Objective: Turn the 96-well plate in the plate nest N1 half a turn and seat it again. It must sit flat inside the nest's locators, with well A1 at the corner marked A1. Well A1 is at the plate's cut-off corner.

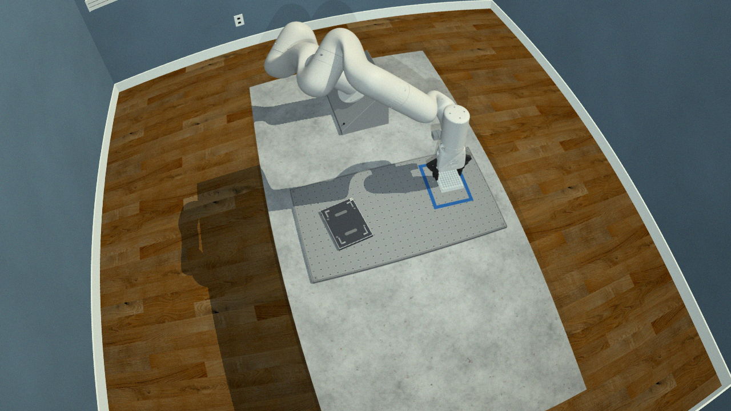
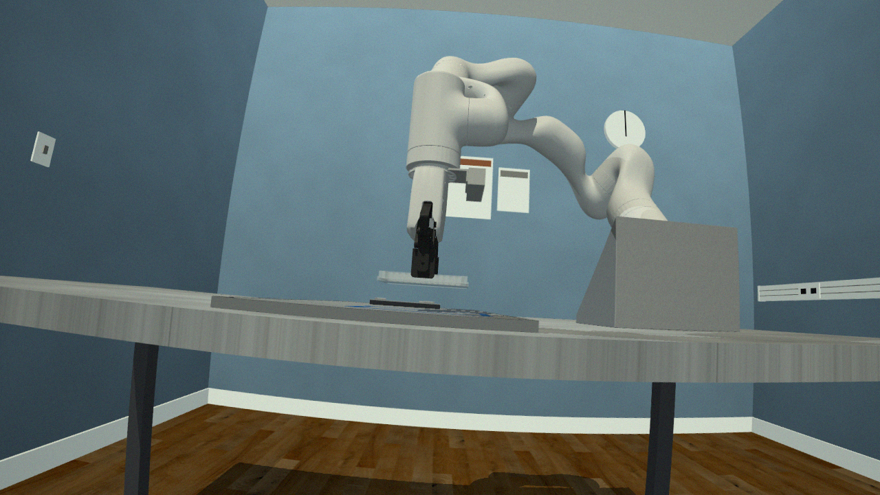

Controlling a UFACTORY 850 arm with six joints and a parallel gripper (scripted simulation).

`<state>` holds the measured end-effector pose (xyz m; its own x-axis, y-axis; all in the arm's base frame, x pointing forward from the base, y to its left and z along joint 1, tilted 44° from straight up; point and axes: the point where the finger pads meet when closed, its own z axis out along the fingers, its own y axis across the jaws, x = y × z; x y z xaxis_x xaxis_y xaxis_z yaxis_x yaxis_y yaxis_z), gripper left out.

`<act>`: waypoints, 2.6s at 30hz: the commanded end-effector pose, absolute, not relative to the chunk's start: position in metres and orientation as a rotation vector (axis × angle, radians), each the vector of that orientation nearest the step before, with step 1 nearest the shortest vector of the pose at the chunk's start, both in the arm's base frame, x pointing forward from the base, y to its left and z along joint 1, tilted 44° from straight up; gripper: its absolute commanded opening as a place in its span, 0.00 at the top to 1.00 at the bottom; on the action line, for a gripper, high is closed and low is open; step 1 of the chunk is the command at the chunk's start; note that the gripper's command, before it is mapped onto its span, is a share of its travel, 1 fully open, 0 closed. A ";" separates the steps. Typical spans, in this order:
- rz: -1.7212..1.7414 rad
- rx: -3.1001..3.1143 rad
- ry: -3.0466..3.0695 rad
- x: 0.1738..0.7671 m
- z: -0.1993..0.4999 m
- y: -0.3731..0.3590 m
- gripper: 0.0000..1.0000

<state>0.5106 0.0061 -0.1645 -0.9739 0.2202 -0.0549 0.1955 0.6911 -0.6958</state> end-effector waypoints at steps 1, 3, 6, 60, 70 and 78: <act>1.170 -0.352 -2.860 0.512 -0.160 0.010 1.00; 1.170 -0.352 -2.860 0.512 -0.159 0.011 1.00; 1.170 -0.352 -2.860 0.513 -0.156 0.015 1.00; 1.219 -1.325 -2.821 0.517 -0.089 -0.009 1.00; 1.203 -1.746 -2.711 0.518 -0.070 -0.028 1.00; 1.162 -2.163 -2.539 0.518 -0.051 -0.046 1.00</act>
<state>0.5169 -0.0382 -0.0602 -0.3235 0.7110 -0.6244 0.9378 0.1532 -0.3115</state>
